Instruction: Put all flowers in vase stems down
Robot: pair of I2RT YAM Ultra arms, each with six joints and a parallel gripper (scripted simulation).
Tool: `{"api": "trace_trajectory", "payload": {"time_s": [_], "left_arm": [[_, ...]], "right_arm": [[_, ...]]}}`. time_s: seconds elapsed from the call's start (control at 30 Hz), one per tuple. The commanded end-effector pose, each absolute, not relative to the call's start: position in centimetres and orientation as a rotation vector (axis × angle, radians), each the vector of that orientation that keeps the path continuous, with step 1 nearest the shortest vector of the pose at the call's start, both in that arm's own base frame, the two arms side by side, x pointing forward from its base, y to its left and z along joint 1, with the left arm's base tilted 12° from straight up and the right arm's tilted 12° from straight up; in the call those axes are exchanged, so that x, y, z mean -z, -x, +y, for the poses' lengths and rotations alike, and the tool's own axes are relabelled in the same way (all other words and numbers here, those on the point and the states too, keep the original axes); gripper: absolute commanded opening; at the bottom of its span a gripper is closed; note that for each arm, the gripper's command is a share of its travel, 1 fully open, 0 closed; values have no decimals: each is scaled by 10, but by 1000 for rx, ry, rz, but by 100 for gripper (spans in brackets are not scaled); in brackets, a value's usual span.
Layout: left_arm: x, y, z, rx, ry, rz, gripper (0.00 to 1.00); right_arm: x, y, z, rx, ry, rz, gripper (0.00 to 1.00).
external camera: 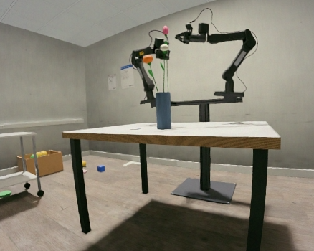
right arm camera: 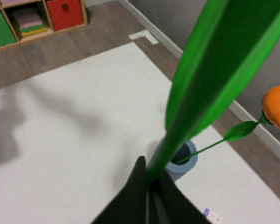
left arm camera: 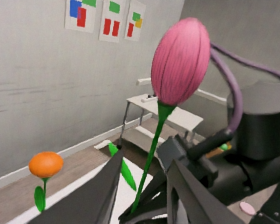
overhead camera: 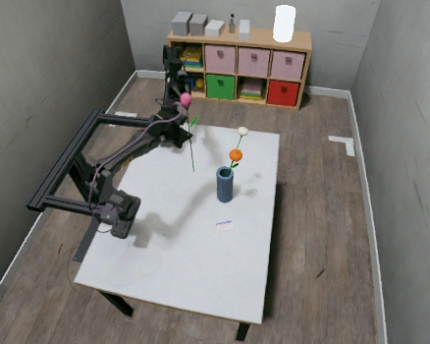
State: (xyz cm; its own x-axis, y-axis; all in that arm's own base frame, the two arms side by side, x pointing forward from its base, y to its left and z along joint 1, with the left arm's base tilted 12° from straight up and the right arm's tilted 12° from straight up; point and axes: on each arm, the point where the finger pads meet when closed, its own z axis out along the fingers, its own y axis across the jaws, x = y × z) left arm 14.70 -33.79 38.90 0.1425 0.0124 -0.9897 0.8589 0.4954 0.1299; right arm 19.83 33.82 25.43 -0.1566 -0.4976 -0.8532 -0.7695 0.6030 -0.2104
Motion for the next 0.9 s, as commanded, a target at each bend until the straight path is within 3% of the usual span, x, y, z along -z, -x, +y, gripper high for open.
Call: {"api": "trace_trajectory", "payload": {"time_s": [0.0, 0.87], "left_arm": [[-398, -141, -341, 758, -932, 1341, 30], [-546, -95, -257, 894, -967, 1350, 30]], "right_arm": [[-273, -196, 338, -379, 1002, 1769, 0], [-269, -196, 337, -376, 1004, 1773, 0]]}}
